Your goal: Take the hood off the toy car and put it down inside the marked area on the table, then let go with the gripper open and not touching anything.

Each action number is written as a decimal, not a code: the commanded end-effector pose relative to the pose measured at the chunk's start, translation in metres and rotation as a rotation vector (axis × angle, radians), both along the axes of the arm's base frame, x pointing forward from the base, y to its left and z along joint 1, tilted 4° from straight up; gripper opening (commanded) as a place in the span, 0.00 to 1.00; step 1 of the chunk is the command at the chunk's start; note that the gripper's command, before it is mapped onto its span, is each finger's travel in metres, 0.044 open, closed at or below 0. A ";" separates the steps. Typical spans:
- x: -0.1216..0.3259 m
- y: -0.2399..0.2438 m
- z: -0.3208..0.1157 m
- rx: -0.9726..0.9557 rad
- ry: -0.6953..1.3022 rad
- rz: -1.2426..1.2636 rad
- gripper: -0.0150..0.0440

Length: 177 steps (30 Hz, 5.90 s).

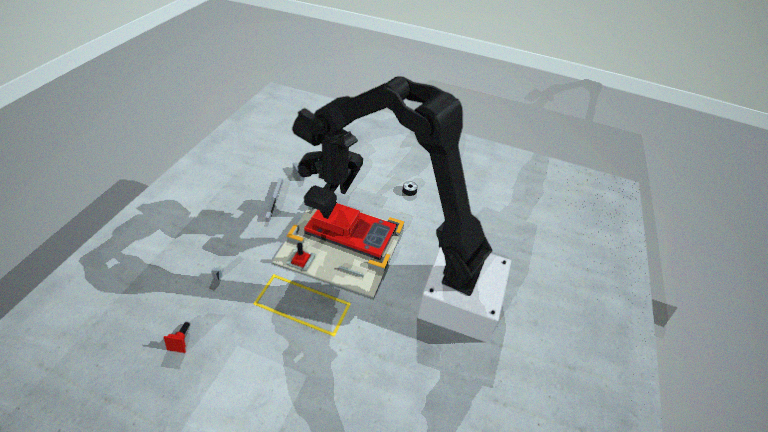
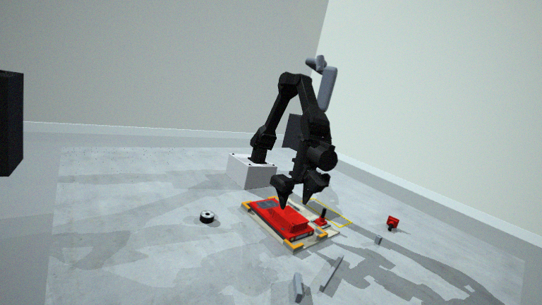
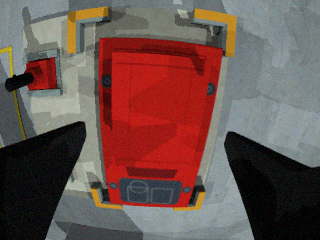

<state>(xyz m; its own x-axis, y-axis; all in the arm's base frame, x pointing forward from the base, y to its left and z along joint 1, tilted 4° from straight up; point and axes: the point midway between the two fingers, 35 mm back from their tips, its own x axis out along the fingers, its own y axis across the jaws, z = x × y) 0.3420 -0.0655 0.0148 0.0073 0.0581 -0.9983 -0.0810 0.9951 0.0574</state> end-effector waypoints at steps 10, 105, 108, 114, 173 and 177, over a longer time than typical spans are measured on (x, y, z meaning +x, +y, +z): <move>-0.002 0.000 -0.015 -0.003 0.008 0.002 1.00; -0.002 0.001 -0.030 0.001 0.006 0.005 0.25; -0.002 0.001 -0.028 0.001 0.006 0.005 0.25; -0.002 0.001 -0.024 0.001 0.006 0.005 0.25; -0.016 0.151 0.036 0.010 0.007 0.003 0.25; -0.024 0.171 0.038 0.013 0.007 0.003 0.25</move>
